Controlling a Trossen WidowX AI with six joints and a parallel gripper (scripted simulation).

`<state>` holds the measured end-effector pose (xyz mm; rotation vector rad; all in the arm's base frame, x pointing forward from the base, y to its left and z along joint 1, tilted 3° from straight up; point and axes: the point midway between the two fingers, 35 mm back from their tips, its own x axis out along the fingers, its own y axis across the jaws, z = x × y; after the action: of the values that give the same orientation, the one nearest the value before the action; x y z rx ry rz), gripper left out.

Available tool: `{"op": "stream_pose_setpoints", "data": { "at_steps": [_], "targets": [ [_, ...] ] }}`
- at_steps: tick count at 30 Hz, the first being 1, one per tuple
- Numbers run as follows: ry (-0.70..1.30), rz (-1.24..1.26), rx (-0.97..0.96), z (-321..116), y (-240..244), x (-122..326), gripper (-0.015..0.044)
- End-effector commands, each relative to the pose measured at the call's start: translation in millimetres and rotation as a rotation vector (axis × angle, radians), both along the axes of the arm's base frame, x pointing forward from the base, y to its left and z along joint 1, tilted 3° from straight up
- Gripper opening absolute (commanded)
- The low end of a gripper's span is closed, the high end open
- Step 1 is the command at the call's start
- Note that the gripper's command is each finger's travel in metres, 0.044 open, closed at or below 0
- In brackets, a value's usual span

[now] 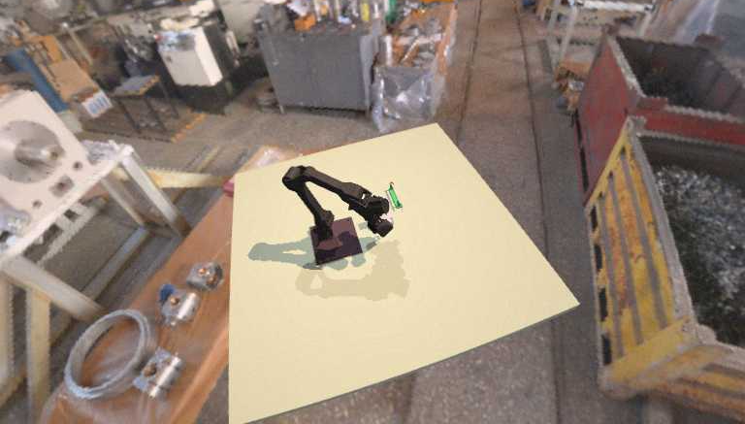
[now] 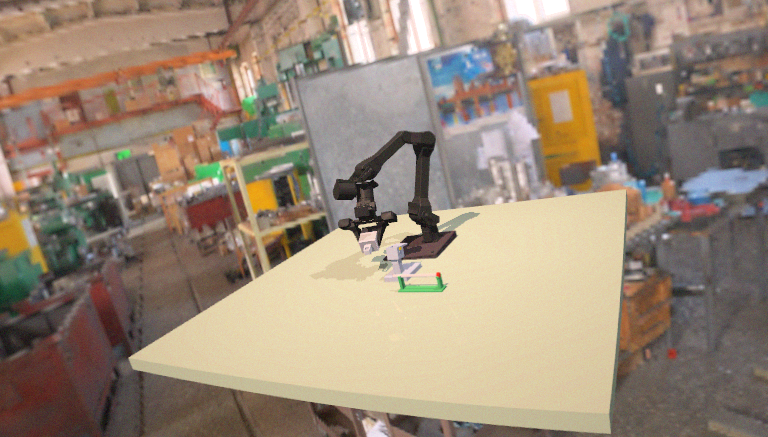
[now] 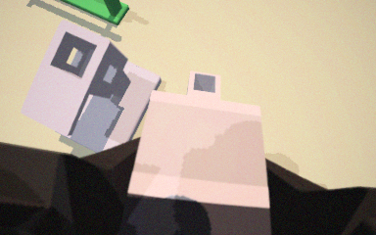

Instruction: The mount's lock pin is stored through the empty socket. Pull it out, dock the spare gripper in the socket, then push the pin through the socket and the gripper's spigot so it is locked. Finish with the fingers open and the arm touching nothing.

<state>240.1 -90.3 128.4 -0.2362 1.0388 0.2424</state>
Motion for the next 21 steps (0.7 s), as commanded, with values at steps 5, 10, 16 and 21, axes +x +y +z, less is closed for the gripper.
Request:
{"op": "stream_pose_setpoints", "data": {
  "at_steps": [5, 10, 16, 21],
  "targets": [
    [0.077, 0.047, -0.055, 2.2, 9.6, 2.7, 0.0],
    [0.13, 0.079, -0.091, 1.7, 15.8, 2.6, 0.0],
    [0.19, 0.122, -0.139, 1.6, 22.2, 2.0, 0.0],
    [0.237, 0.161, -0.183, 2.2, 27.2, 1.6, 0.0]
  ]
}}
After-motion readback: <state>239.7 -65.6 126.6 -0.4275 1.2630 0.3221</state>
